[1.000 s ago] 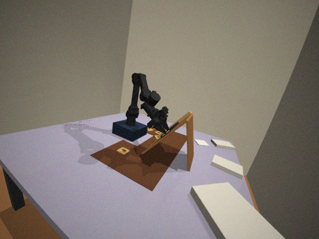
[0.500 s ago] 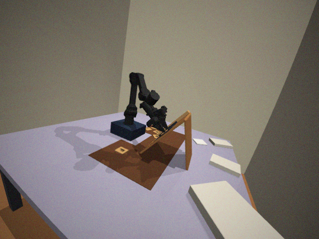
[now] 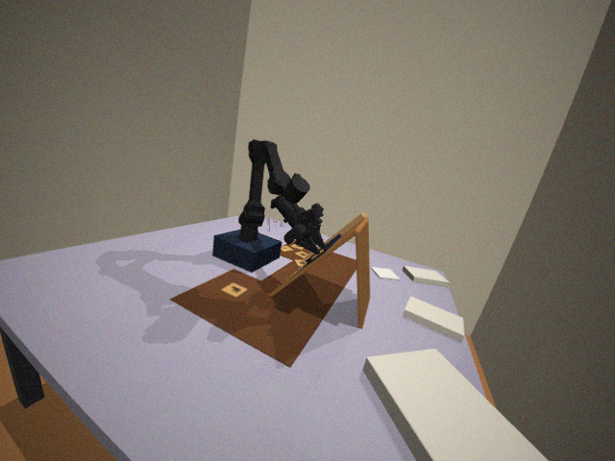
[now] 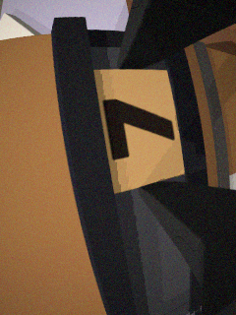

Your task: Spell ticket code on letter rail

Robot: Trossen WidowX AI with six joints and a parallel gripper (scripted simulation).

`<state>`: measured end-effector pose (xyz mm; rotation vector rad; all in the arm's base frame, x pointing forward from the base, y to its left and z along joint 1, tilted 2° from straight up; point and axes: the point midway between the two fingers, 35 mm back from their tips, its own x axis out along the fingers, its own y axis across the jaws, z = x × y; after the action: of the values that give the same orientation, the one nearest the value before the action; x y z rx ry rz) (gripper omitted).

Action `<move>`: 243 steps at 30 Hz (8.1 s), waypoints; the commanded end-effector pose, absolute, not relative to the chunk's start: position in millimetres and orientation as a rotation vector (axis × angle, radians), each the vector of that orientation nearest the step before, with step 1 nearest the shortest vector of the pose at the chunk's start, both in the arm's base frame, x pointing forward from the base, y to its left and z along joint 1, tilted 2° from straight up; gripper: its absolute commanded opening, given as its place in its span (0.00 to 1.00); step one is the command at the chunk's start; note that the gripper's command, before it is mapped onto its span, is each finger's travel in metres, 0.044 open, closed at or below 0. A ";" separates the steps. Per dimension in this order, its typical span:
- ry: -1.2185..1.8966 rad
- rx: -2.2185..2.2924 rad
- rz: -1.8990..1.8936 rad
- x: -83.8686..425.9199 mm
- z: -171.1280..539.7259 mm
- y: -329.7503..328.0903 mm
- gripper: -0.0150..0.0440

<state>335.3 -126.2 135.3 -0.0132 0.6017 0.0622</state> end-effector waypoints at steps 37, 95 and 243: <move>0.599 -0.011 0.059 333.7 136.3 -98.9 0.25; 0.599 -0.007 0.060 332.1 136.5 -64.1 0.25; 0.607 -0.001 0.057 292.9 158.5 -36.6 0.25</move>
<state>292.9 -36.6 158.7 -0.0012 0.6066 0.0566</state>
